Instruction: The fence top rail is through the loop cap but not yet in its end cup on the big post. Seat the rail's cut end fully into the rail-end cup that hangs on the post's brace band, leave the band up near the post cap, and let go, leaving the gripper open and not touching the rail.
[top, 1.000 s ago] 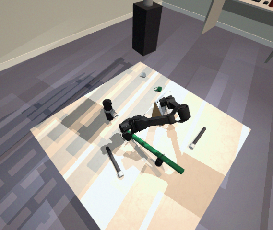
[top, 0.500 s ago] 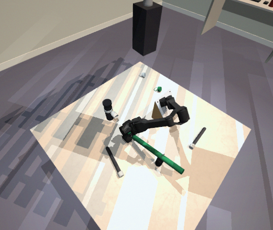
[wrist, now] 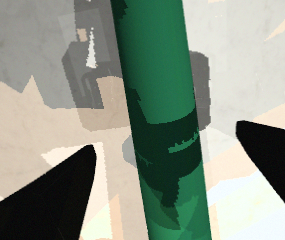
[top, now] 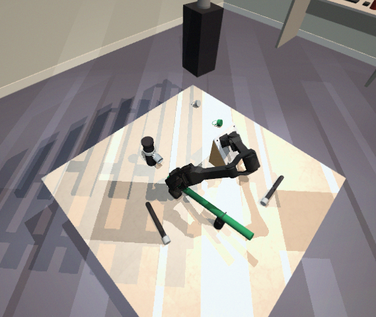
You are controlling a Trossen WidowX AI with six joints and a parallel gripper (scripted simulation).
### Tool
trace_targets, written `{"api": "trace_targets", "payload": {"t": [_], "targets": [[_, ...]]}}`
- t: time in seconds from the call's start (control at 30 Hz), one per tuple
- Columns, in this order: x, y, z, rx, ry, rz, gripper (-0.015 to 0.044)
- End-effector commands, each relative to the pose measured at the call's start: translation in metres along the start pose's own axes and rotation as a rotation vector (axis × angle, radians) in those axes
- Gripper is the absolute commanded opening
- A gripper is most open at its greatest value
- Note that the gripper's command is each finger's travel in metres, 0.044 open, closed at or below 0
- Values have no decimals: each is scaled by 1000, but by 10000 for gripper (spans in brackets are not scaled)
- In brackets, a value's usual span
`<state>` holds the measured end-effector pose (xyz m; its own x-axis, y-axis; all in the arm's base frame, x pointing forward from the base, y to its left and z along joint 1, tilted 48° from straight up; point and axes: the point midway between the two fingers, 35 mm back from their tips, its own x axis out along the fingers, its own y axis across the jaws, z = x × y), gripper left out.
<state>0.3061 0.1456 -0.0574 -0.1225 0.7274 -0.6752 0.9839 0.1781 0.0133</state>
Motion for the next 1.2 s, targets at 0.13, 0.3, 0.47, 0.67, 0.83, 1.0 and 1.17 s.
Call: {"api": "trace_targets", "payload": {"t": [0.13,0.3,0.47,0.67,0.83,1.0,1.17], "targets": [[11,-2,1,10,6,-3,440],[11,-2,1,10,6,-3,309],[11,-2,1,10,6,-3,177],[11,-2,1,10,6,-3,138],[8,-2,1,10,6,-3,45],[2,-1,3,8,-8,-1,0],[-21,3,18,-2,-110,6,0]]}}
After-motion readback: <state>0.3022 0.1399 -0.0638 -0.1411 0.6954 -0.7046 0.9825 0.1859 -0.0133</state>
